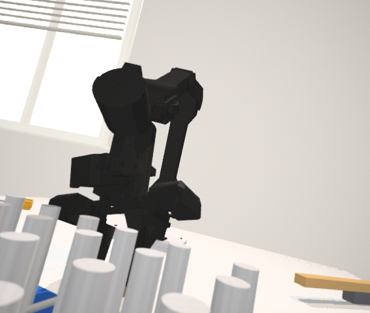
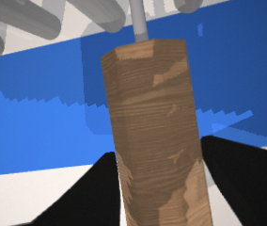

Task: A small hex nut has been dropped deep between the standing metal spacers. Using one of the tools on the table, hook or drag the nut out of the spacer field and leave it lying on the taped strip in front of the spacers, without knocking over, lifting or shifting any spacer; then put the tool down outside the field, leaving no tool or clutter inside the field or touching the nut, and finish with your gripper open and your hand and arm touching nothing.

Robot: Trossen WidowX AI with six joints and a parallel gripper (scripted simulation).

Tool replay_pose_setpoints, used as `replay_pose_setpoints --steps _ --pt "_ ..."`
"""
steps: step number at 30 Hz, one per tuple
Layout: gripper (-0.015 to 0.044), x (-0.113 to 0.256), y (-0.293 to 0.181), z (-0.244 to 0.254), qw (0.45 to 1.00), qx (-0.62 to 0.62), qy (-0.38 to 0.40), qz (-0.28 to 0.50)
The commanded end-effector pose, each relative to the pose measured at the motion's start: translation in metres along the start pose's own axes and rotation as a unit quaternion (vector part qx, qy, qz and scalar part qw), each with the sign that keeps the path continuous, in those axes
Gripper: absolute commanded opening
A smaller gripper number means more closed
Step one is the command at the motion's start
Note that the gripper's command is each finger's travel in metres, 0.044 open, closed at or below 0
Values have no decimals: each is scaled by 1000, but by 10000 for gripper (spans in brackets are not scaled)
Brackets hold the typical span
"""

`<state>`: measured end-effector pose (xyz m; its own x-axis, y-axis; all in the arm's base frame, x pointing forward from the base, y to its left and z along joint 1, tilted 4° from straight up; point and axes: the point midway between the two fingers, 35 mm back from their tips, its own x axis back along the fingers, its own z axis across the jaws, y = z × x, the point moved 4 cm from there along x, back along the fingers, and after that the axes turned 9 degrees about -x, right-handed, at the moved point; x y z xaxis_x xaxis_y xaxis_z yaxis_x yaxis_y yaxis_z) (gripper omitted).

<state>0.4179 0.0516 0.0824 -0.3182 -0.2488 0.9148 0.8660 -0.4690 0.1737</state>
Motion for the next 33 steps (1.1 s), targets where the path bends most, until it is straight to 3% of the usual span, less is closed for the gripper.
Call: replay_pose_setpoints --steps 1,33 --pt "0 1 5 3 1000 3 4 -3" --pt "0 -8 0 -1 1000 3 5 -4"
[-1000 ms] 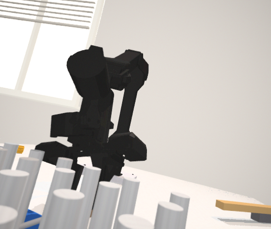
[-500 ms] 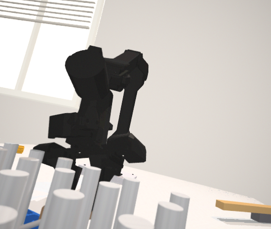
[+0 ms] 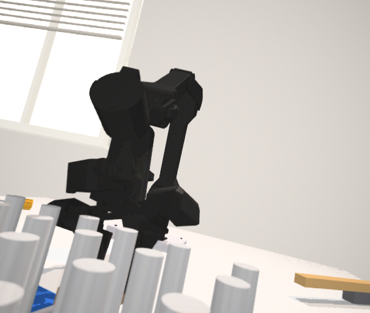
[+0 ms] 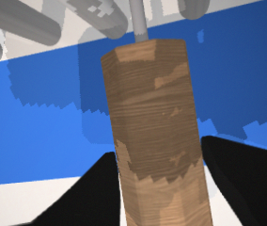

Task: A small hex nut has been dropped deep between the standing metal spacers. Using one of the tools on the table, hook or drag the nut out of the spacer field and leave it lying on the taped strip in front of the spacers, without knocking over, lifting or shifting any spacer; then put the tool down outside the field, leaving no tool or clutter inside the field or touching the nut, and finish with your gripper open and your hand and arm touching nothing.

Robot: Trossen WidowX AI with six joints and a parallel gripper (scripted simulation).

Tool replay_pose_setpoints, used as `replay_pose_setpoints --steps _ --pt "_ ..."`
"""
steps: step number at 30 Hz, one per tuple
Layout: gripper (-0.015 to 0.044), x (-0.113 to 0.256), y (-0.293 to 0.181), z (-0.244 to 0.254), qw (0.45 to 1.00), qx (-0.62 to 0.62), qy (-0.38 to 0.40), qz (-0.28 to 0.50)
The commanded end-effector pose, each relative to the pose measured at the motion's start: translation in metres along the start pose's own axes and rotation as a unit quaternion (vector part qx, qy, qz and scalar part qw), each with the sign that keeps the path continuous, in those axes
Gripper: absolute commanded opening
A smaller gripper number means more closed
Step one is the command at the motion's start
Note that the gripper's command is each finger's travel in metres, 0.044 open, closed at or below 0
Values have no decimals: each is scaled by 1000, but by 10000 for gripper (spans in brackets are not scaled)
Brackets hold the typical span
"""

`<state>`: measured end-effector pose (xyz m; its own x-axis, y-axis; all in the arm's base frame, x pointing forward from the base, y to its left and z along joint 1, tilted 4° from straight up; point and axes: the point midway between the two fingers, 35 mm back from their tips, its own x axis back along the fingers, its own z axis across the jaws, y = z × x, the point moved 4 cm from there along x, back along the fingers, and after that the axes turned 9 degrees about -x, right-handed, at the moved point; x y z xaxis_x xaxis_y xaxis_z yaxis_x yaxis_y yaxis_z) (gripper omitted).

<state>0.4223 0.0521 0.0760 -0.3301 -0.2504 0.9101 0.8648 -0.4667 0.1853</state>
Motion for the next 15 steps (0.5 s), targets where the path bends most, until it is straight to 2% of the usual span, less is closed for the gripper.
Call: replay_pose_setpoints --steps 1,15 --pt "0 0 -3 -1 1000 0 1 2" --pt "0 1 -10 -2 1000 -1 1 2"
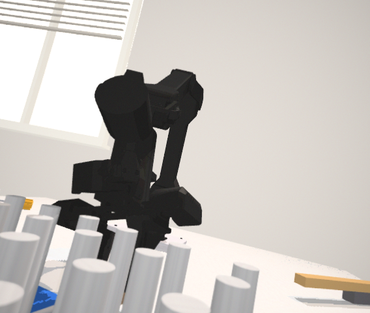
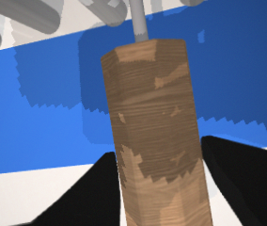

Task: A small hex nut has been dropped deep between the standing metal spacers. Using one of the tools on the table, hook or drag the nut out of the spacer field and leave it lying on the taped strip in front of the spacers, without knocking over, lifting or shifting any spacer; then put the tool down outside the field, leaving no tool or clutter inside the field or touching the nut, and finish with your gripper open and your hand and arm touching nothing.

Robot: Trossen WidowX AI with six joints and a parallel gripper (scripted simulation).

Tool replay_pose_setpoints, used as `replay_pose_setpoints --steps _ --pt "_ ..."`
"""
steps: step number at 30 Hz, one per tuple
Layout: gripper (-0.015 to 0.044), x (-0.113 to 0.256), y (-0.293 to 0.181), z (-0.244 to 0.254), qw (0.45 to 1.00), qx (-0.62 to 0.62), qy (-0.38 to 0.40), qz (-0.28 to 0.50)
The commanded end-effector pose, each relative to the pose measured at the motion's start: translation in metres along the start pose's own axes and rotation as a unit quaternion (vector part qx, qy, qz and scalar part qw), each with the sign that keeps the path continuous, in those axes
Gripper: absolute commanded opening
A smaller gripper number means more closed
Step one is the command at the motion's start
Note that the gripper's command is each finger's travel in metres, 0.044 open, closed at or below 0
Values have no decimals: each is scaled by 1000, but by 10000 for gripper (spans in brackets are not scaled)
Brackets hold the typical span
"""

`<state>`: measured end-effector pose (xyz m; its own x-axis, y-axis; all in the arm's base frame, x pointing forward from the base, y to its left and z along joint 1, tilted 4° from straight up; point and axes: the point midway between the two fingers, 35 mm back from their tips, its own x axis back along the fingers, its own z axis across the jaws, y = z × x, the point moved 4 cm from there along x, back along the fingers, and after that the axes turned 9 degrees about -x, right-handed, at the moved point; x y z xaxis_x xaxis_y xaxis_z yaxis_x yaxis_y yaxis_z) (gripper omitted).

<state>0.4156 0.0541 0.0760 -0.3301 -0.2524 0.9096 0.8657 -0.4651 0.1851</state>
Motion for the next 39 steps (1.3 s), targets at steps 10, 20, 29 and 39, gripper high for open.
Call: replay_pose_setpoints --steps 10,20,29,39 --pt "0 1 -8 -2 1000 -2 0 1" --pt "0 3 -13 -3 1000 -3 -1 1" --pt "0 4 -17 -4 1000 -3 -1 1" --pt "0 5 -22 -5 1000 -3 -1 1"
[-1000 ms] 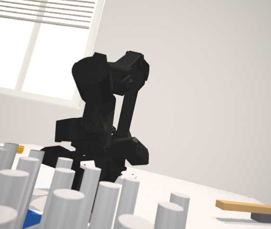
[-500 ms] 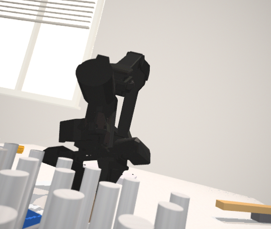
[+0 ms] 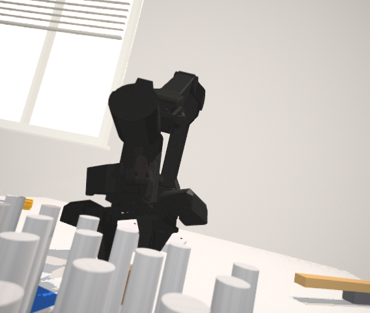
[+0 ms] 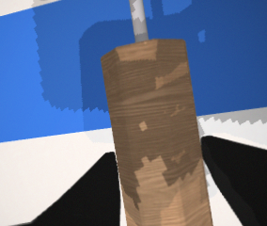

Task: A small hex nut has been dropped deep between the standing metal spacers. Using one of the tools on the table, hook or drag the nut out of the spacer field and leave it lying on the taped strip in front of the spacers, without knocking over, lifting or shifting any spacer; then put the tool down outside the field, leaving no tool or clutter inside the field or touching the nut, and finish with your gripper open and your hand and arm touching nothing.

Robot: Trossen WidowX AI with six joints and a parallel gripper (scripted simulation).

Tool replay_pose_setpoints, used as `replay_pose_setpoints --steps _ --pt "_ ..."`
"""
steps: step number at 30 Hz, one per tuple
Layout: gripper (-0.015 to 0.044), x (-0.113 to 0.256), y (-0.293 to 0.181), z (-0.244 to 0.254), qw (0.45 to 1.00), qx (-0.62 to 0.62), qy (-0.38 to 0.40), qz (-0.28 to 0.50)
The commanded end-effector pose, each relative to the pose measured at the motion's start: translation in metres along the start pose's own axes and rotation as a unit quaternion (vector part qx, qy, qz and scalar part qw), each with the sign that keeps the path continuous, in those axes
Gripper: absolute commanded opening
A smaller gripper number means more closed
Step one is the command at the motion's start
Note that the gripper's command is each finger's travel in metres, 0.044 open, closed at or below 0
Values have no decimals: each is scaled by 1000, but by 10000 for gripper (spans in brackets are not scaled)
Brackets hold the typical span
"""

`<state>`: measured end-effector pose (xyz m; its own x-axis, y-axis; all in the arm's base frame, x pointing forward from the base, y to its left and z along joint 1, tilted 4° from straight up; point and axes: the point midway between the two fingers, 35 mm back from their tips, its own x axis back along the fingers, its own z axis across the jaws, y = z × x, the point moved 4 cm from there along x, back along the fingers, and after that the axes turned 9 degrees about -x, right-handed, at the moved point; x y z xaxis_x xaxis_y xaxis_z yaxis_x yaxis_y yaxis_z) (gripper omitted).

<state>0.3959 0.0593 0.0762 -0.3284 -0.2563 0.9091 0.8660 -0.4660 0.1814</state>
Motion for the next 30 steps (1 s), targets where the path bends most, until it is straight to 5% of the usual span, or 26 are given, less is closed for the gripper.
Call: replay_pose_setpoints --steps 1,30 --pt "0 0 -3 -2 1000 -2 -2 0" --pt "0 10 -4 1 1000 -2 -2 0"
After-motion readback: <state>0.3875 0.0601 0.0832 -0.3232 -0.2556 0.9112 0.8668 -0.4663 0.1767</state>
